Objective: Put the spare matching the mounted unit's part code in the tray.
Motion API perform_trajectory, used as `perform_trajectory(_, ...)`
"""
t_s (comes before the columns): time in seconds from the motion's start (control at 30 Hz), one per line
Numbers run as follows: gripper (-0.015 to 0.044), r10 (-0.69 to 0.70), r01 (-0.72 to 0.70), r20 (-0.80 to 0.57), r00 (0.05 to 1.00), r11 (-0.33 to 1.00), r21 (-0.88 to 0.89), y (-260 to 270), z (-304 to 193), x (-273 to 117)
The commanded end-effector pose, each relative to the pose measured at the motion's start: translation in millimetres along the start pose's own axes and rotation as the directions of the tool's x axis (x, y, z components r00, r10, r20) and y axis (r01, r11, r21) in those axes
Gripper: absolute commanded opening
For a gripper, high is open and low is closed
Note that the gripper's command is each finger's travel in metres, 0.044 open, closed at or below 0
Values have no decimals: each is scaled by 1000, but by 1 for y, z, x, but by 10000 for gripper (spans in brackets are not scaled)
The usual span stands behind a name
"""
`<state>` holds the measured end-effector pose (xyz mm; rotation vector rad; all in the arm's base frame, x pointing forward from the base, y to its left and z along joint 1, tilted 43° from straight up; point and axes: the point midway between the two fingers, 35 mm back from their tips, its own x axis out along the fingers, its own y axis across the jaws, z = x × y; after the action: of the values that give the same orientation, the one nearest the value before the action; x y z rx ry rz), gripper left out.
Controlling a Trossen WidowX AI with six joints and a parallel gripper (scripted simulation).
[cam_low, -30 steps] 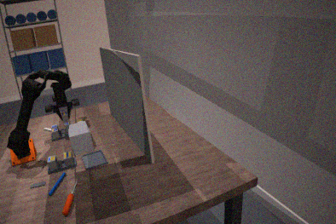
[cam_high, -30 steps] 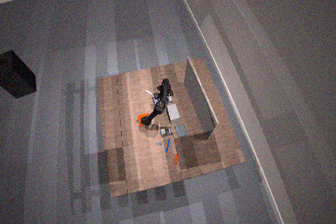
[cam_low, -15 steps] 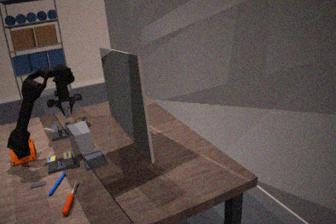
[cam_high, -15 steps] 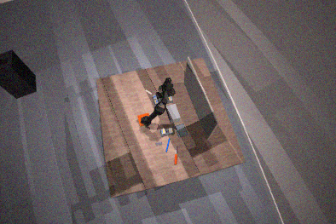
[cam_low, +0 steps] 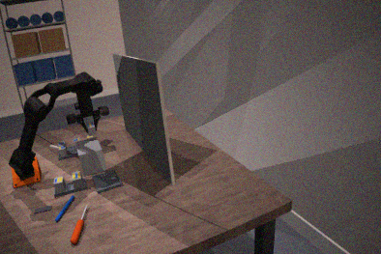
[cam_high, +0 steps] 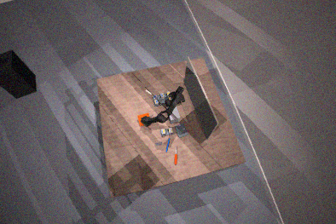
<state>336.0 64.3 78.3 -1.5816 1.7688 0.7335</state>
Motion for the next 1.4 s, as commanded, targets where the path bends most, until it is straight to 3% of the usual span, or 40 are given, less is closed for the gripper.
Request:
perform_trajectory(0.0,0,-15,15,-2,1000,1000,-1,-11,-40,-4)
perform_trajectory(0.7,0,-8,9,-91,996,1000,7,1,-225,-3)
perform_trajectory(1.37,0,-5,6,-90,996,1000,9,2,-230,6)
